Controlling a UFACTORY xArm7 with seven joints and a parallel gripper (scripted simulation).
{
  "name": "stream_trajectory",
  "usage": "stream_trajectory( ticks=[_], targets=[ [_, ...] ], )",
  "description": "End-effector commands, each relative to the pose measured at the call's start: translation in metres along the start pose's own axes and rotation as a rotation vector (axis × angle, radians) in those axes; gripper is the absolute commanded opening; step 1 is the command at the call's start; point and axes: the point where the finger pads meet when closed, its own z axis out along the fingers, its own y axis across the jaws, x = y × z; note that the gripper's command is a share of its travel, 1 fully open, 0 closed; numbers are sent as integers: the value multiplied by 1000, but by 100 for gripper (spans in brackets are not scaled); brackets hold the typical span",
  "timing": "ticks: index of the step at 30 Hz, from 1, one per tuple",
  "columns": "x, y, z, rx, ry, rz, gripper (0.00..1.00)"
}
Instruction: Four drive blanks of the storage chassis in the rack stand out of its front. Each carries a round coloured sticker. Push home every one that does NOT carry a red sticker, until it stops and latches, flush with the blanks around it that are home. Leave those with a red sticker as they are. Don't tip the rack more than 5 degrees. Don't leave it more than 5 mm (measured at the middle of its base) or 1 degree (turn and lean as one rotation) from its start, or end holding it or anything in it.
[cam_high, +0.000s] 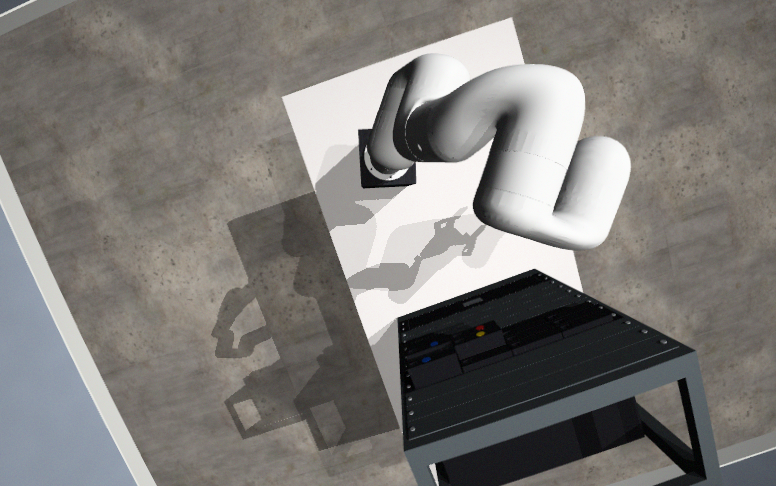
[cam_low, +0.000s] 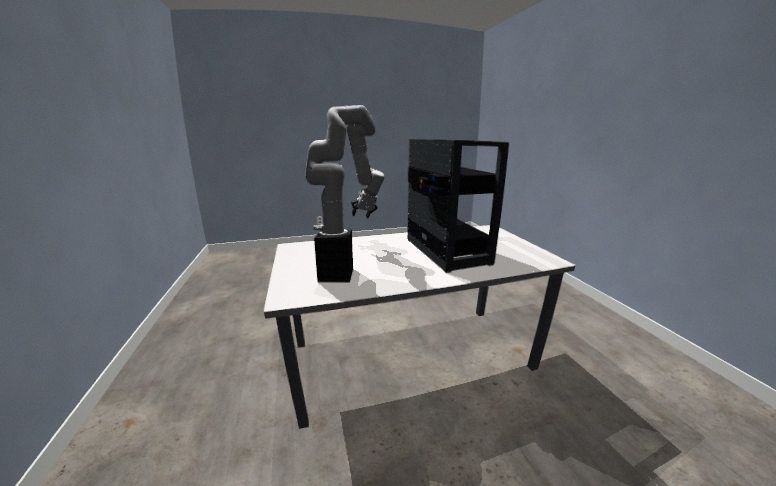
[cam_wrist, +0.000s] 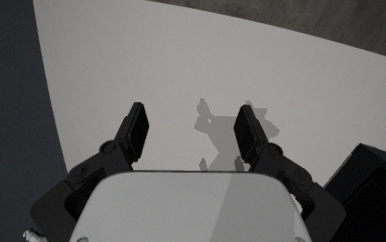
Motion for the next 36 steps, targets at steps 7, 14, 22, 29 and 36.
stream_trajectory(
  ticks=[7,14,22,29,36],
  targets=[
    [-21,-9,18,13,2,177,100],
    [-45,-18,33,15,-4,350,100],
    [-68,-25,44,4,-11,516,100],
    [-98,-31,55,-30,-18,724,100],
    [-122,-33,59,-70,-19,878,100]
  ],
)
